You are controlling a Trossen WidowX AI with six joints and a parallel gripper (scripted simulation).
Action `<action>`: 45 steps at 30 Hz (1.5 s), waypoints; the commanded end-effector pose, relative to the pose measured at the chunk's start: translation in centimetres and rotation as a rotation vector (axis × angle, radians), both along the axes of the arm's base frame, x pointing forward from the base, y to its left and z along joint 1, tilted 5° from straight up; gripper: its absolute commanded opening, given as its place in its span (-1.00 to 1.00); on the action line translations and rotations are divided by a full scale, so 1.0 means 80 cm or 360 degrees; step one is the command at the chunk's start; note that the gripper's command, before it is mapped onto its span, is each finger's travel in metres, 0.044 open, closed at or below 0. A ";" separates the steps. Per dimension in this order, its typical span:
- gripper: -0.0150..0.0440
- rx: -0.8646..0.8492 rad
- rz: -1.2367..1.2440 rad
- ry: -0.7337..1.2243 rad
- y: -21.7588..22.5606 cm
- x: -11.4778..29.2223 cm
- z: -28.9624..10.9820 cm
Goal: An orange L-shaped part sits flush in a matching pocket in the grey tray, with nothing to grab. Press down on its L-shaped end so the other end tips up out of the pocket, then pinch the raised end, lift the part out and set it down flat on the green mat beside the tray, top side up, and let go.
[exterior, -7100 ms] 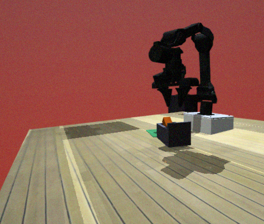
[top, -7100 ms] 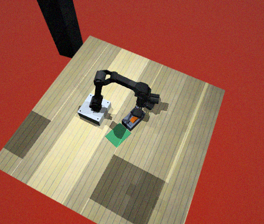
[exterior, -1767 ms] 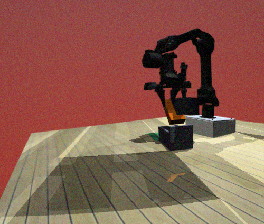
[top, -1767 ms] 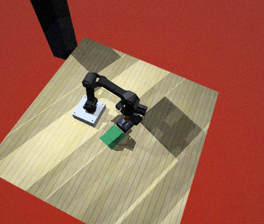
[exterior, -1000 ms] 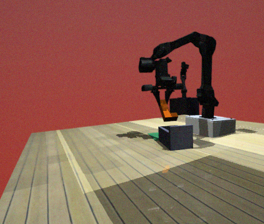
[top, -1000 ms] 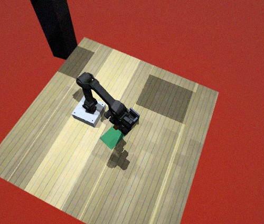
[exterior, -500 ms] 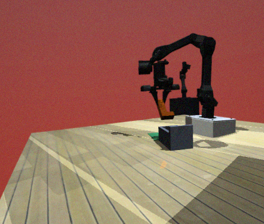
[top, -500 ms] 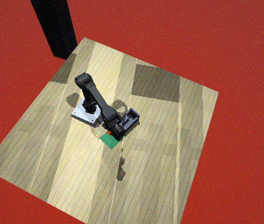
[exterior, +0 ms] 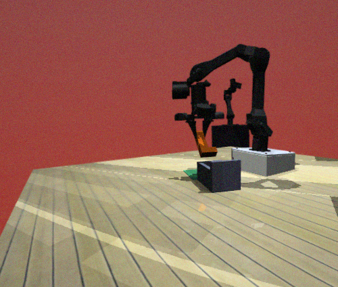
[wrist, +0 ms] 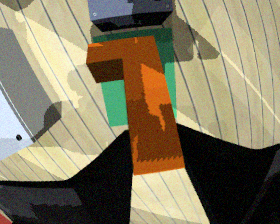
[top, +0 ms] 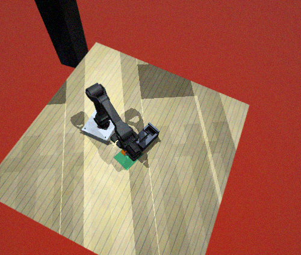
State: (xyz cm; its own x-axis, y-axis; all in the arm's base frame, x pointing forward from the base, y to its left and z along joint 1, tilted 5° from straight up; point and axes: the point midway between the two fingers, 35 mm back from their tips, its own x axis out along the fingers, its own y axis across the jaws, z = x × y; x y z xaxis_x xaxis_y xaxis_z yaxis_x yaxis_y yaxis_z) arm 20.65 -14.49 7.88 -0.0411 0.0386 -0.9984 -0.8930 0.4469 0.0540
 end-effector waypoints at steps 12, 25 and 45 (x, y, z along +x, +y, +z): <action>-0.49 -0.0007 0.0009 0.0004 0.000 -0.002 -0.030; -0.49 -0.0007 0.0009 0.0004 0.001 -0.003 -0.056; -0.49 -0.0006 0.0009 0.0004 0.002 -0.005 -0.083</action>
State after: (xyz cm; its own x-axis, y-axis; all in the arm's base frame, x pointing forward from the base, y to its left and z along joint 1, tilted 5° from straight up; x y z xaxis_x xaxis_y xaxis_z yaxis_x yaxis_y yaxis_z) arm 20.29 -14.24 1.36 -0.0422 0.0393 -0.9983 -0.8930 0.4466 0.0554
